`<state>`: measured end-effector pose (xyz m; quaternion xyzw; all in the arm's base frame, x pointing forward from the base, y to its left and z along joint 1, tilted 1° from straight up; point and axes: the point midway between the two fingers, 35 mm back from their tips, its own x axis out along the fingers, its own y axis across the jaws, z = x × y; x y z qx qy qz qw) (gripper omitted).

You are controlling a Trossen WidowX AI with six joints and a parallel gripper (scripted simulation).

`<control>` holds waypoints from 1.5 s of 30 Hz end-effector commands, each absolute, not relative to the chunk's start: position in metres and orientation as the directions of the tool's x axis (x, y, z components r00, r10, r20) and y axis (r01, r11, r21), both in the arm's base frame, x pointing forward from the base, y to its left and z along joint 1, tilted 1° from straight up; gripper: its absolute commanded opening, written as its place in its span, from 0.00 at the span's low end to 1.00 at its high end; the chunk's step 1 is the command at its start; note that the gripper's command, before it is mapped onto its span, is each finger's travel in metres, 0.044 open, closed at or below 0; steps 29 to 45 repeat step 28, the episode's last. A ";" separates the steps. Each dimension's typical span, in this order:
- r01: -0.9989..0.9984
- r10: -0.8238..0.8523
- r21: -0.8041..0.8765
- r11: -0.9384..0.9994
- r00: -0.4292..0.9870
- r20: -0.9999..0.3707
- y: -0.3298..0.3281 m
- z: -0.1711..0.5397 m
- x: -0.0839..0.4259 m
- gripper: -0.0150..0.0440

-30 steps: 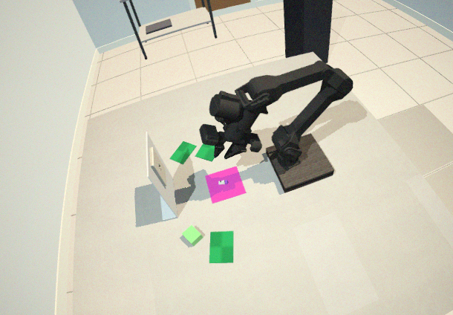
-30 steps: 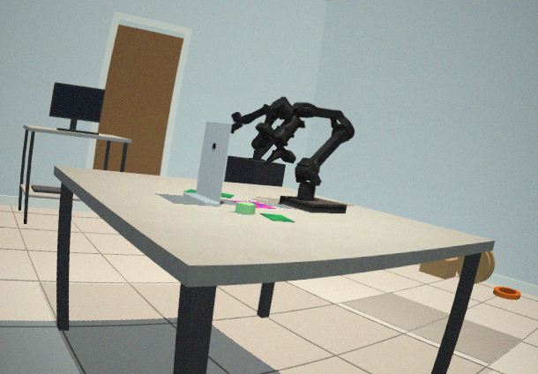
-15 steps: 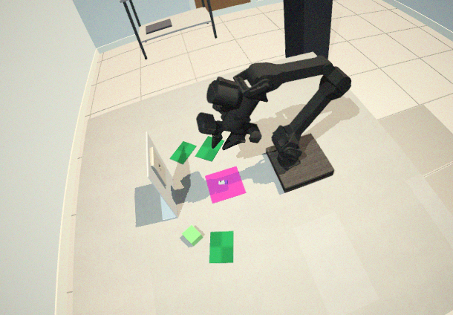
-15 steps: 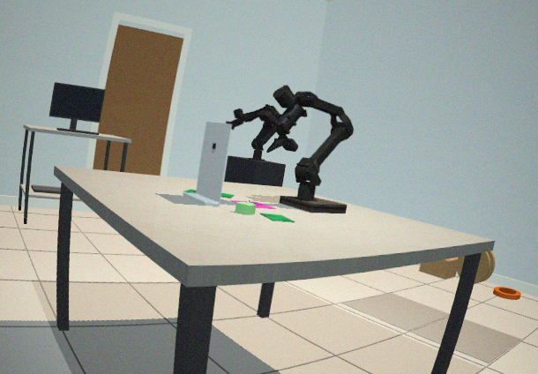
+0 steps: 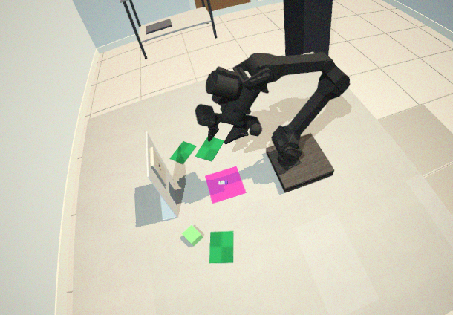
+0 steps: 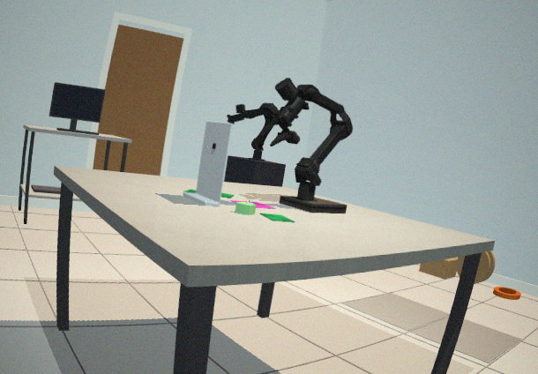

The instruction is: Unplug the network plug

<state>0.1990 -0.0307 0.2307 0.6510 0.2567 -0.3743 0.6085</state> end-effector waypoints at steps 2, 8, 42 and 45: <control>0.794 -0.124 0.594 -0.132 0.581 -0.804 -0.031 0.231 0.200 0.87; 0.794 -0.124 0.594 -0.132 0.581 -0.804 -0.031 0.231 0.200 1.00; 0.794 -0.124 0.594 -0.132 0.581 -0.804 -0.031 0.231 0.200 1.00; 0.794 -0.124 0.594 -0.132 0.581 -0.804 -0.031 0.231 0.200 1.00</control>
